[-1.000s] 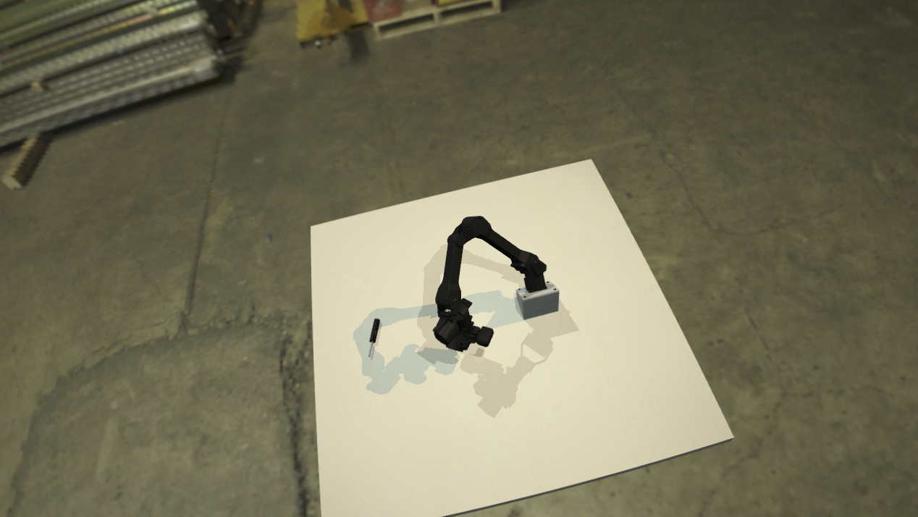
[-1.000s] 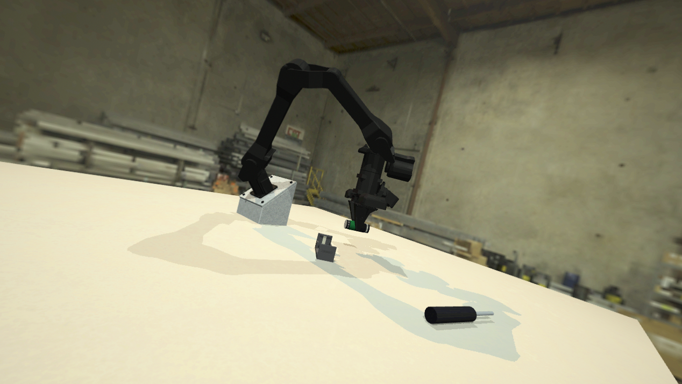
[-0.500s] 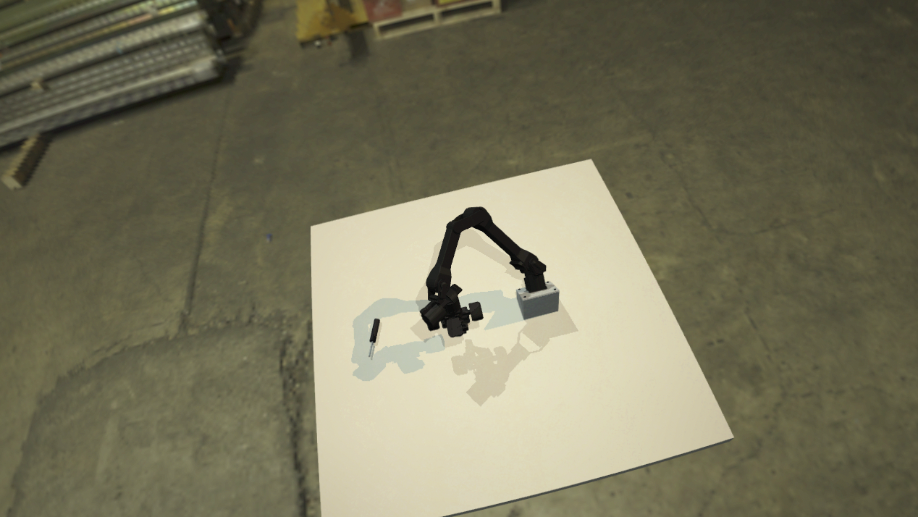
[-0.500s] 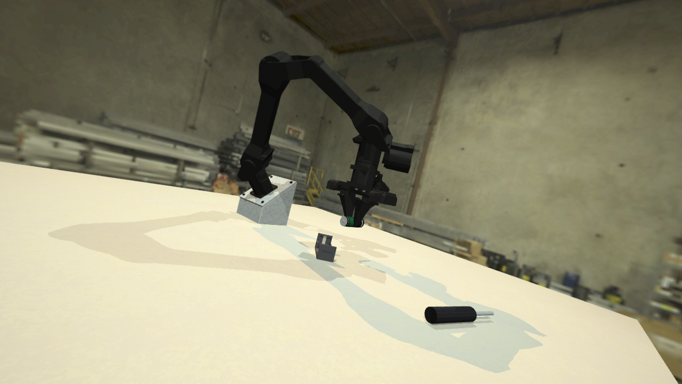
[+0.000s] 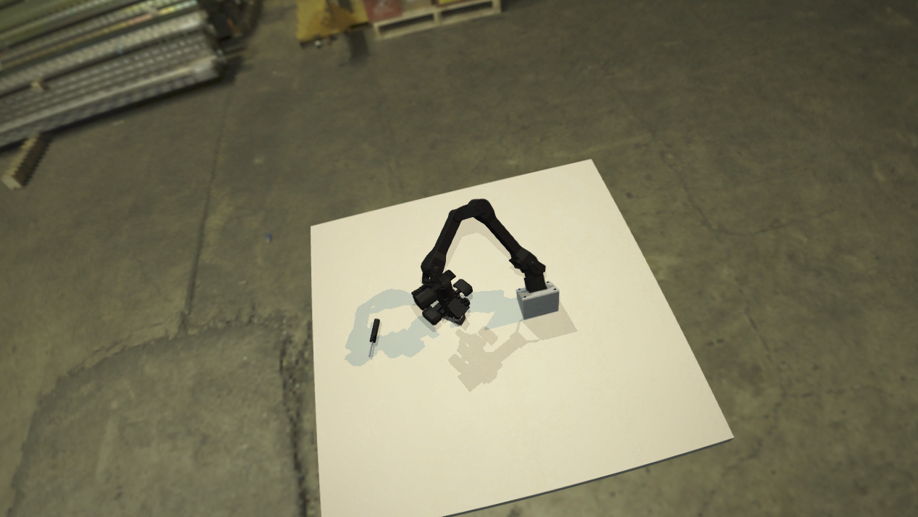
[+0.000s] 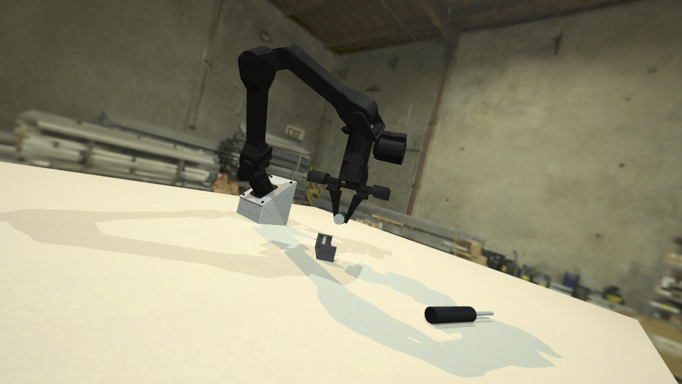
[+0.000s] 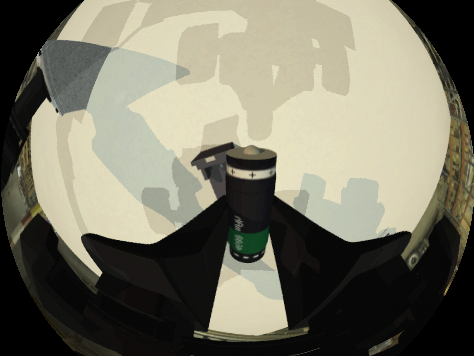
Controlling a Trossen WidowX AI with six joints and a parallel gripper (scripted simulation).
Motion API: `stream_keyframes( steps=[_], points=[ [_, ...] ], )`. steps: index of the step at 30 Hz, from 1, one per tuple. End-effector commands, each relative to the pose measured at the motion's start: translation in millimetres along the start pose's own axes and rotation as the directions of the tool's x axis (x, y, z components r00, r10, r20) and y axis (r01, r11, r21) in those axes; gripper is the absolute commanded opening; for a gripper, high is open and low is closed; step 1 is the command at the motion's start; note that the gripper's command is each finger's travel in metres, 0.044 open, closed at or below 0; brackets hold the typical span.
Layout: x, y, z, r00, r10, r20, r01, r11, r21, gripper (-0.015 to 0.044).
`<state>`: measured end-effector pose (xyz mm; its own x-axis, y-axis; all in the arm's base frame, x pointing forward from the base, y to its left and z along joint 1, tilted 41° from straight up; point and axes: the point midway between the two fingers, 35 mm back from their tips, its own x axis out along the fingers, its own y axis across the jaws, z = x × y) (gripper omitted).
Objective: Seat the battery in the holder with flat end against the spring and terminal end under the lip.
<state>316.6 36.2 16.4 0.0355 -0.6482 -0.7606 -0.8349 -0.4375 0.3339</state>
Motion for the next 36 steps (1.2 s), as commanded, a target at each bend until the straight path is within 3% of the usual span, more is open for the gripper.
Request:
stream_keyframes(
  steps=[1,5,15,26,36],
  points=[
    [-2.8,9.1,-15.9,1.0,0.001,-0.008,-0.002,0.985,-0.175,0.0083],
    [-4.2,16.3,-27.0,1.0,0.001,-0.01,-0.004,0.954,-0.3,0.0083],
    [-3.2,16.6,-26.5,1.0,-0.002,-0.004,0.001,0.951,-0.309,0.0083],
    [34.9,18.6,-22.0,0.972,0.079,0.22,-0.01,0.954,-0.299,0.0083],
    [38.1,18.0,-22.6,0.963,0.102,0.251,-0.023,0.953,-0.301,0.0083]
  ],
)
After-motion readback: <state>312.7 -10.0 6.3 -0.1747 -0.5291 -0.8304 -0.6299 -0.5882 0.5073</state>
